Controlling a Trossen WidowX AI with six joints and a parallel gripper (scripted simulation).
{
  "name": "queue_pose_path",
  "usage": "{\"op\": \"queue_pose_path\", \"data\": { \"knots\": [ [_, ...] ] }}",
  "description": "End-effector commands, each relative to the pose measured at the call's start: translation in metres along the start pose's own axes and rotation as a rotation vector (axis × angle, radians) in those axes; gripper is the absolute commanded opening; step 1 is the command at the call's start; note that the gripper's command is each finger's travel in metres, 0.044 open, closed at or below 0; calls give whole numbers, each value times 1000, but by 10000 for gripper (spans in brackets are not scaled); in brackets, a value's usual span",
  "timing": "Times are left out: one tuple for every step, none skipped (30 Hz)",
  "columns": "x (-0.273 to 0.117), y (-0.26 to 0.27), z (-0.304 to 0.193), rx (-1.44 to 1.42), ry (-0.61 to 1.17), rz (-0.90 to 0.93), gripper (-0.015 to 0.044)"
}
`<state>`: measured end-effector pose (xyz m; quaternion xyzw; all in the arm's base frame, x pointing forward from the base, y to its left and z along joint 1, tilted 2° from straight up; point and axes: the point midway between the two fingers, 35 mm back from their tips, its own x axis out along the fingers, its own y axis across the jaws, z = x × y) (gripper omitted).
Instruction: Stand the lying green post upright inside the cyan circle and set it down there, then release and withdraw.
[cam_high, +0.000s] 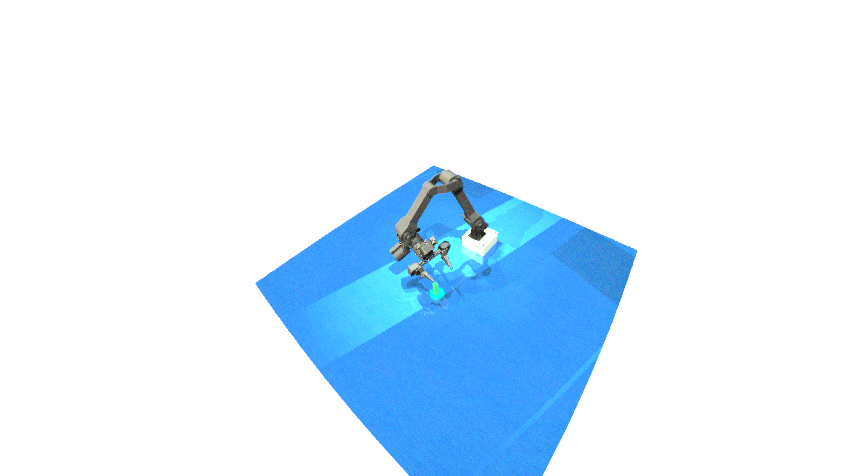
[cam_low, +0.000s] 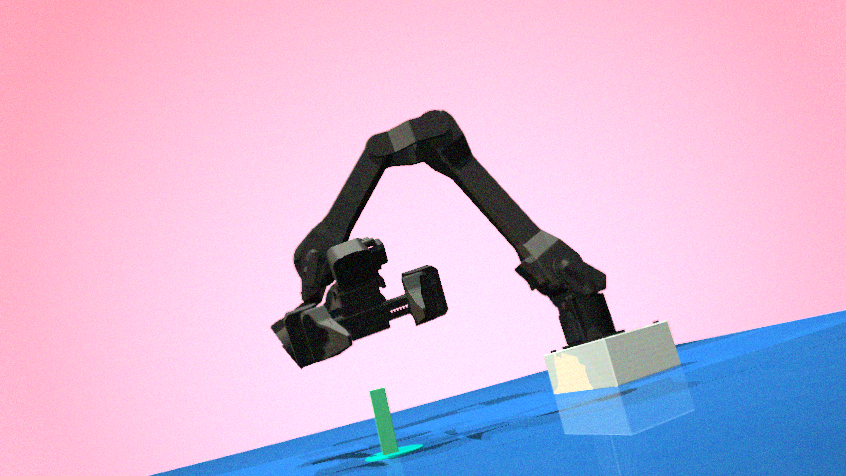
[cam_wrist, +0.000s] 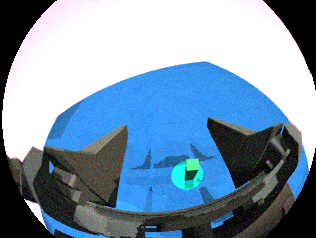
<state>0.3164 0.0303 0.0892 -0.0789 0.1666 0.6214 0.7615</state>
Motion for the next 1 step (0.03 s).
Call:
{"op": "queue_pose_path", "data": {
  "knots": [
    [11,4,7,27,234,97,400]
  ]
}}
